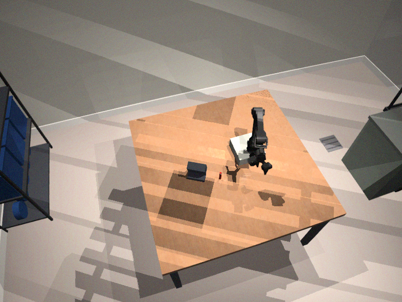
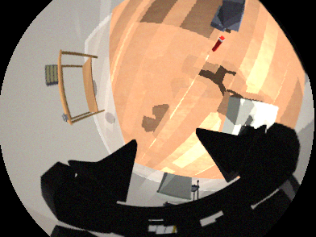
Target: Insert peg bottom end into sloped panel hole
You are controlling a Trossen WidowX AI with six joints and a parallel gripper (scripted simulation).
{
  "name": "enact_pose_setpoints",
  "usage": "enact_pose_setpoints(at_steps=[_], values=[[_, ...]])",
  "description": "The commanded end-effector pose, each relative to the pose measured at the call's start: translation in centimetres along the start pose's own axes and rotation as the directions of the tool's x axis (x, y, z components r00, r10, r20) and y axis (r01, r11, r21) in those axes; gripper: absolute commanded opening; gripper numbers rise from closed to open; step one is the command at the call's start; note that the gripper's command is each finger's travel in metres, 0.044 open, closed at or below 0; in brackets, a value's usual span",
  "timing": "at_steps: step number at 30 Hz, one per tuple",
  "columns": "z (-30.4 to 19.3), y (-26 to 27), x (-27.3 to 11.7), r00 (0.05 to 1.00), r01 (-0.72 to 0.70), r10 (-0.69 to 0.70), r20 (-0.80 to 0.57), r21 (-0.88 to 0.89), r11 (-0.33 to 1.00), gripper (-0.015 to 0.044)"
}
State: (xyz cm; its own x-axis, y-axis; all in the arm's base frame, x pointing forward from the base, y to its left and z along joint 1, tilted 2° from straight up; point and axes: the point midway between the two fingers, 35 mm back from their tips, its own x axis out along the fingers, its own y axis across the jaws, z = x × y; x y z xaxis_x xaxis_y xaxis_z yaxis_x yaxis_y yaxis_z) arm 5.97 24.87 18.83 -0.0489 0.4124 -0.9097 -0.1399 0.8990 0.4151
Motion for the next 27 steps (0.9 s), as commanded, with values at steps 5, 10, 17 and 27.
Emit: enact_pose_setpoints(at_steps=[5,10,17,27], values=[[3.0,-0.8,0.8,0.998,0.046,-0.044,0.042,-0.052,0.998,0.044],[4.9,-1.5,1.3,0.995,0.077,-0.072,0.062,-0.089,0.993,0.044],[7.5,-2.8,1.9,0.99,0.125,-0.115,0.083,-0.134,0.983,0.044],[11.0,-5.2,2.6,0.979,0.195,-0.178,0.101,-0.202,0.96,0.044]])
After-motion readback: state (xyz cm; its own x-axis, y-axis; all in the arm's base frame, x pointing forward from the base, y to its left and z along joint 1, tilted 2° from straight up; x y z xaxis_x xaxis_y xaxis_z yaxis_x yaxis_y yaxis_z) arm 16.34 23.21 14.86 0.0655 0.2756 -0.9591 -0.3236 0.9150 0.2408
